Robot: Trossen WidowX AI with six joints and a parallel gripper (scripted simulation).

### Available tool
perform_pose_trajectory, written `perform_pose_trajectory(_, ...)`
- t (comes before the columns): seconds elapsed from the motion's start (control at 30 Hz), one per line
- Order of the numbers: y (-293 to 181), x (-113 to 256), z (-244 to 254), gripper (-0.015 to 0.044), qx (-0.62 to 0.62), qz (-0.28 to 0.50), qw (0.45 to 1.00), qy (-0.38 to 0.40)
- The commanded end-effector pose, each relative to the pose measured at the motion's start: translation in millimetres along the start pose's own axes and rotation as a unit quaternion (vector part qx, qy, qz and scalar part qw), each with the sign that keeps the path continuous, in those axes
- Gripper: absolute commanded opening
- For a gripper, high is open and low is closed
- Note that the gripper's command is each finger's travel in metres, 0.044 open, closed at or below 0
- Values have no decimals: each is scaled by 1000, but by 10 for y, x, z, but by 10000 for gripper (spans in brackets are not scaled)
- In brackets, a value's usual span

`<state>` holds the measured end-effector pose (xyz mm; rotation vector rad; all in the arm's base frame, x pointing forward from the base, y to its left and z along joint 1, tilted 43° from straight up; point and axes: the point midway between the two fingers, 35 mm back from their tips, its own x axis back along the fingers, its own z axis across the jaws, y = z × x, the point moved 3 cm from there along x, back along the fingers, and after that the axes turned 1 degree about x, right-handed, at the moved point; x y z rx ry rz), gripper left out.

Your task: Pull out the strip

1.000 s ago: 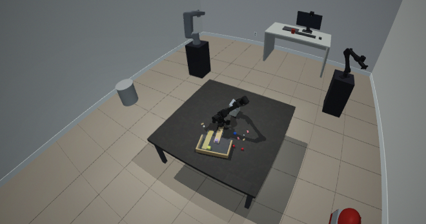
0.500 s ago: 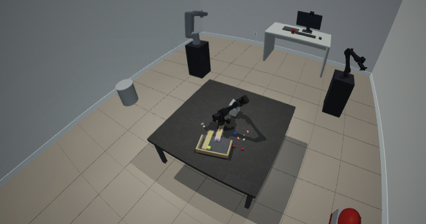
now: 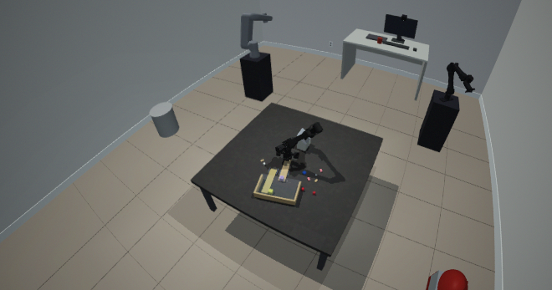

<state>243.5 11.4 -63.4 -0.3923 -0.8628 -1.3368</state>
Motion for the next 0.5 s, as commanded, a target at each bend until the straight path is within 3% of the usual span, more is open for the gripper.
perform_pose_trajectory(0.0,-154,-42,42,0,-5,17,1000,3)
perform_pose_trajectory(0.47,-315,-37,48,0,-5,17,1000,3)
